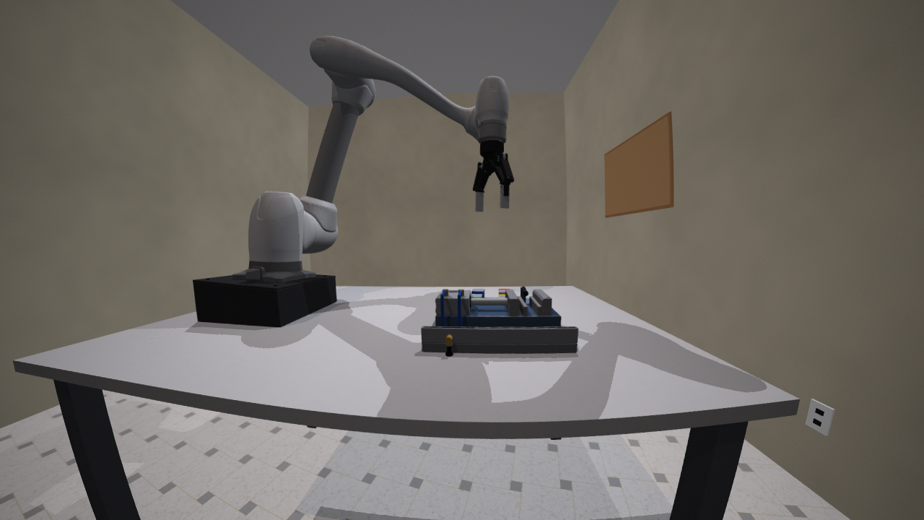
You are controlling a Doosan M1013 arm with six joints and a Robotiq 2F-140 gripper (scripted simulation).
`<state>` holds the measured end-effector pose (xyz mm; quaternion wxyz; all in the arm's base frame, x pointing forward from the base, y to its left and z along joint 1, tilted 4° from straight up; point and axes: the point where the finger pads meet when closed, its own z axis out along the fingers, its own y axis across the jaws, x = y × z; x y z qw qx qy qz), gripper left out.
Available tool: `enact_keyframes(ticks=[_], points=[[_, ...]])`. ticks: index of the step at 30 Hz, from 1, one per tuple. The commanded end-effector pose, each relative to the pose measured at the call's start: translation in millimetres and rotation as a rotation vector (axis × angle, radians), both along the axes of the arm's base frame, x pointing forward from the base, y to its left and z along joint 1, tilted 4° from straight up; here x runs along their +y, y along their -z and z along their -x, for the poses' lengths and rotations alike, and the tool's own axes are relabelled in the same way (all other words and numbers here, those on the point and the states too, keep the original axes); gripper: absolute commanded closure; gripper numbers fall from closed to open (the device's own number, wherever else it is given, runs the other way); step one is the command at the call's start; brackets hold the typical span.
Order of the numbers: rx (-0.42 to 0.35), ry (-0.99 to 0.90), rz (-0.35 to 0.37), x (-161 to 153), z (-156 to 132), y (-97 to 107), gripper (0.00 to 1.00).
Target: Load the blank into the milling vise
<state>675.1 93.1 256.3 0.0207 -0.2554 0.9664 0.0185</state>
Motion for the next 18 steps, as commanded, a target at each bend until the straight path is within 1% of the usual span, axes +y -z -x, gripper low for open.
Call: enact_keyframes(ticks=[1, 18], points=[[-0.003, -0.040, 0.002, 0.0, 0.0, -0.1, 0.00], [-0.018, -0.265, 0.016, 0.0, 0.0, -0.1, 0.00]])
